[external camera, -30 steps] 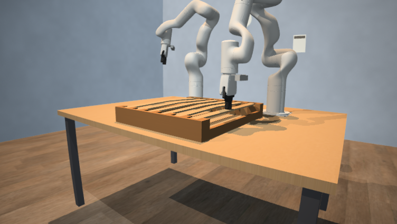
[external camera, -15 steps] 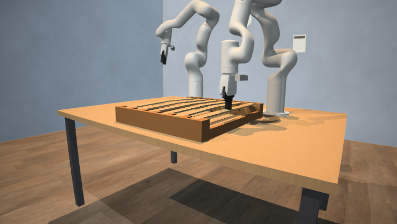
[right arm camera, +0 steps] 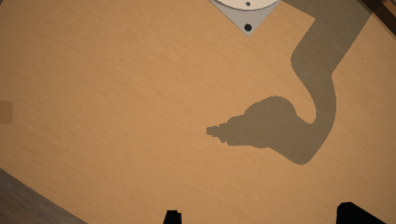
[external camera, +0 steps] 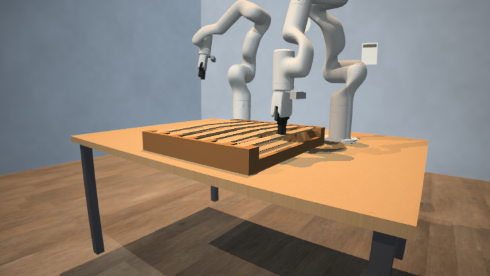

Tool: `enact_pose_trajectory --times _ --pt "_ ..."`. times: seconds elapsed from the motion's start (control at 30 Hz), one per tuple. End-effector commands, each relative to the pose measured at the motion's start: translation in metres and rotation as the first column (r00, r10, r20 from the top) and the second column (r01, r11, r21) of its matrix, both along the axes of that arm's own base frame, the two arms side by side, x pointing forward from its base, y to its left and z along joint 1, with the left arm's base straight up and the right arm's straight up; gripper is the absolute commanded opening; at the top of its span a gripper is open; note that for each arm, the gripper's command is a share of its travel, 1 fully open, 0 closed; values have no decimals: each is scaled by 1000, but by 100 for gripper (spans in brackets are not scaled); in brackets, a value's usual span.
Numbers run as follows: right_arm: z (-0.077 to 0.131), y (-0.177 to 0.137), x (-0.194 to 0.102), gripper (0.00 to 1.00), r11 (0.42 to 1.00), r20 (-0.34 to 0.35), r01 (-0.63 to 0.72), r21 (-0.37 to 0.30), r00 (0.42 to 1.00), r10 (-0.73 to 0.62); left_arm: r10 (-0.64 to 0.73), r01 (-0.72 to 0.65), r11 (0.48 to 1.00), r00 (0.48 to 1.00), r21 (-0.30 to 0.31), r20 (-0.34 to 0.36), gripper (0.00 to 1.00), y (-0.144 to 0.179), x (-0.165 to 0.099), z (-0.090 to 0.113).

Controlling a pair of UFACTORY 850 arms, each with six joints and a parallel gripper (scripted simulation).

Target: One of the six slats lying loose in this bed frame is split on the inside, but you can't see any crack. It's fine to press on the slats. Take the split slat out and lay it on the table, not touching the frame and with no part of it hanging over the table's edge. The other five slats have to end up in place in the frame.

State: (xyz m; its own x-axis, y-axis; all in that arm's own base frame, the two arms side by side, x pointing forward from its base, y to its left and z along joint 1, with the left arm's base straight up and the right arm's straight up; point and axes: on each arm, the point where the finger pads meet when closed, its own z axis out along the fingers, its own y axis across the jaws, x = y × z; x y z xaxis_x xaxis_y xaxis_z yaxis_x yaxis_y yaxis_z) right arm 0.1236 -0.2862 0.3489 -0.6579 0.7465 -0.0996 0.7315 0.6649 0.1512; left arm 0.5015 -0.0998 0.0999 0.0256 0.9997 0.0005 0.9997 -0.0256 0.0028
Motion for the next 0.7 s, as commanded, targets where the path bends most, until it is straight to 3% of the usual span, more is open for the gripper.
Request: enact_pose_trajectory --times 0.0,0.67 --pt "1 -1 0 100 1000 1 0 -2 1000 0 0 0 1000 1000 0 -2 0 0 0 6" --pt "1 -1 0 100 1000 1 0 -2 1000 0 0 0 1000 1000 0 0 0 0 0 14"
